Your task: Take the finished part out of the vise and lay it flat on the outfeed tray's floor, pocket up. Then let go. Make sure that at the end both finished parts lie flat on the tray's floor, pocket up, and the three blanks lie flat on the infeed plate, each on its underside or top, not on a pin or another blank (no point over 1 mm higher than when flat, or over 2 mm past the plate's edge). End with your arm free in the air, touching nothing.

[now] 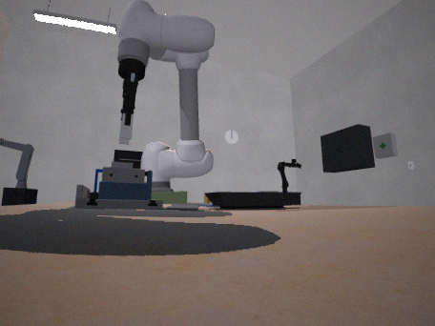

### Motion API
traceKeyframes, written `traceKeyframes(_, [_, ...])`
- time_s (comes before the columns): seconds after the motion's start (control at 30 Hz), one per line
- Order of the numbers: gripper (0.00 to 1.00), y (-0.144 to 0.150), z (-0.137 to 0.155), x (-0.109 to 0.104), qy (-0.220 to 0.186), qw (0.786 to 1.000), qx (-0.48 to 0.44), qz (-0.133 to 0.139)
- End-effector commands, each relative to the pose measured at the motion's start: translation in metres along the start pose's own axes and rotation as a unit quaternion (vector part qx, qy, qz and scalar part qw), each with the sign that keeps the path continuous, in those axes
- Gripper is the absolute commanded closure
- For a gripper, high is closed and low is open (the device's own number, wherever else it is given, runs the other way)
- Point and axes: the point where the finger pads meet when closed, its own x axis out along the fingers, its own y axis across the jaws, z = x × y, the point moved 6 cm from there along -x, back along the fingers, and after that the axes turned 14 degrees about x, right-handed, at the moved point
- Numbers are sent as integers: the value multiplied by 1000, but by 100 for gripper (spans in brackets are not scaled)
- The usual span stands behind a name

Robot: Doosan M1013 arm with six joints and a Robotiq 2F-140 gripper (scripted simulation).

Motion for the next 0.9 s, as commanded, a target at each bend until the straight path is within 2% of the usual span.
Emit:
traceKeyframes(0.0, [60,0,0,5,0,1000,0,0])
traceKeyframes(0.87, [60,-1,-2,45,0,1000,0,0])
